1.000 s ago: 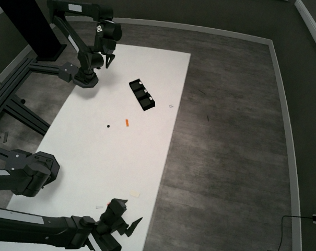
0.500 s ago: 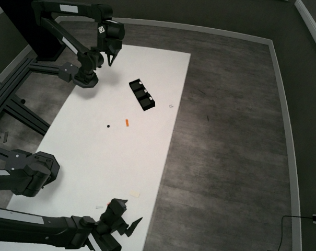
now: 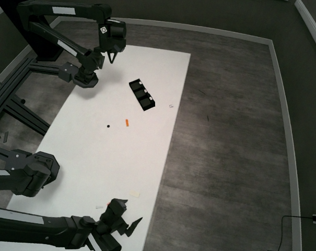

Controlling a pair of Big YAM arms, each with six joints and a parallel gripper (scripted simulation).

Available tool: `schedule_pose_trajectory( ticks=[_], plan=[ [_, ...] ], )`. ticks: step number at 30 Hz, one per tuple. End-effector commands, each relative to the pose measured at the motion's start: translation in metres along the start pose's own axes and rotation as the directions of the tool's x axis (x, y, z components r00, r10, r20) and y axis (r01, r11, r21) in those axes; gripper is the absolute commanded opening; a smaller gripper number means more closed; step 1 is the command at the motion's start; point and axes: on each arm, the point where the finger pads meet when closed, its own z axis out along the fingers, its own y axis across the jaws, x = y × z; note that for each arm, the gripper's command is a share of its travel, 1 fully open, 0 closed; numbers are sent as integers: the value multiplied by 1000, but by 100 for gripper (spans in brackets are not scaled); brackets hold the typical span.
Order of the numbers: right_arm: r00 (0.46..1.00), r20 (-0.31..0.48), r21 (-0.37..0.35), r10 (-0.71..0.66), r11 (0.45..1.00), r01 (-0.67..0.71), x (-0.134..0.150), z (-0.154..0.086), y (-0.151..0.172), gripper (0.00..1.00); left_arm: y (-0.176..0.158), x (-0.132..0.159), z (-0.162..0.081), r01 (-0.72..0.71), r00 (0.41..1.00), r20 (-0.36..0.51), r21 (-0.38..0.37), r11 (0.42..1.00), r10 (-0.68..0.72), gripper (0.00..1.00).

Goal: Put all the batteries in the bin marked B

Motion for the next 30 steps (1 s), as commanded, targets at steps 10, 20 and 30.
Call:
schedule_pose_trajectory(
  ticks=[10,20,30],
  plan=[
    [1000,2,6,-4,1000,4,-2,-1,-3,100,19,-9,-23,157,986,62,-81,984,-152,100],
    [1000,2,6,-4,1000,4,-2,-1,-3,100,30,-6,-25,254,966,74,-125,959,-246,100],
    [1000,2,6,-4,1000,4,-2,-1,-3,100,39,-3,-27,337,941,88,-163,927,-327,100]
  ],
)
